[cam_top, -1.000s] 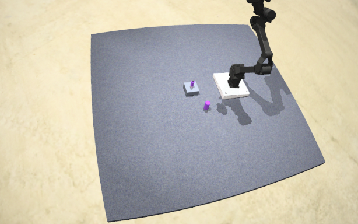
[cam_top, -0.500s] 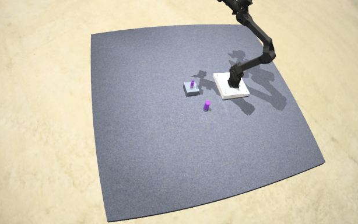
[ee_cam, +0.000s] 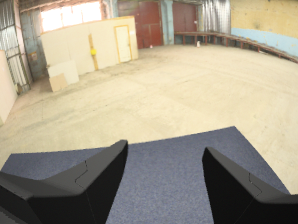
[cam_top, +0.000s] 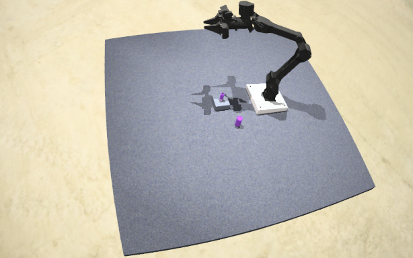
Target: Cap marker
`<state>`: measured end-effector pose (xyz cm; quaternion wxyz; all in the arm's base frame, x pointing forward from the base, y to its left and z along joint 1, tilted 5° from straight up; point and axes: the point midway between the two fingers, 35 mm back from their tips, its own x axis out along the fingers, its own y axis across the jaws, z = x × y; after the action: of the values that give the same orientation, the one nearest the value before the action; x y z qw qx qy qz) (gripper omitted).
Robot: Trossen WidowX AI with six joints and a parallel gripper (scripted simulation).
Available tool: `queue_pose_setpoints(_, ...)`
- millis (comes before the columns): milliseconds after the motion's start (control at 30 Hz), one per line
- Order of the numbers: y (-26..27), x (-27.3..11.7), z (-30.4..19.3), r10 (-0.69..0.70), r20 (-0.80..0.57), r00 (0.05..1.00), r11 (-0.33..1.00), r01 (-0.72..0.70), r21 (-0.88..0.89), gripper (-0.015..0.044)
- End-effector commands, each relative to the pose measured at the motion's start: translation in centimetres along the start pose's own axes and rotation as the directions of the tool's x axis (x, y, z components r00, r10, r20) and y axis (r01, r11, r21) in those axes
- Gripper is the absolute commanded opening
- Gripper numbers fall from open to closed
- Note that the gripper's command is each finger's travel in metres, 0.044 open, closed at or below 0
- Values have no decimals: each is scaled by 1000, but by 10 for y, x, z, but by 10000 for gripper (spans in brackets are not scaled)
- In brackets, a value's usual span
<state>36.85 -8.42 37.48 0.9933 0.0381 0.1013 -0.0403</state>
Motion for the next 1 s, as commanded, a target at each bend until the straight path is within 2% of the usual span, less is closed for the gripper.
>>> queue_pose_setpoints(0, 41, 20, -48, 89, -190, 978, 990, -108, -92, 238)
queue_pose_setpoints(133, 89, 25, -101, 171, -391, 904, 946, -262, -192, 238)
queue_pose_setpoints(267, 134, 15, -155, 218, -583, 783, 852, -444, -278, 238)
queue_pose_setpoints(400, 173, -10, -206, 214, -751, 624, 695, -638, -332, 238)
queue_pose_setpoints(533, 202, -45, -252, 150, -879, 452, 482, -810, -334, 238)
queue_pose_setpoints(733, 220, -117, -309, -84, -977, 194, 46, -979, -198, 238)
queue_pose_setpoints(800, 220, -125, -314, -117, -978, 171, -3, -985, -172, 238)
queue_pose_setpoints(967, 216, -123, -313, -118, -978, 171, -3, -985, -172, 238)
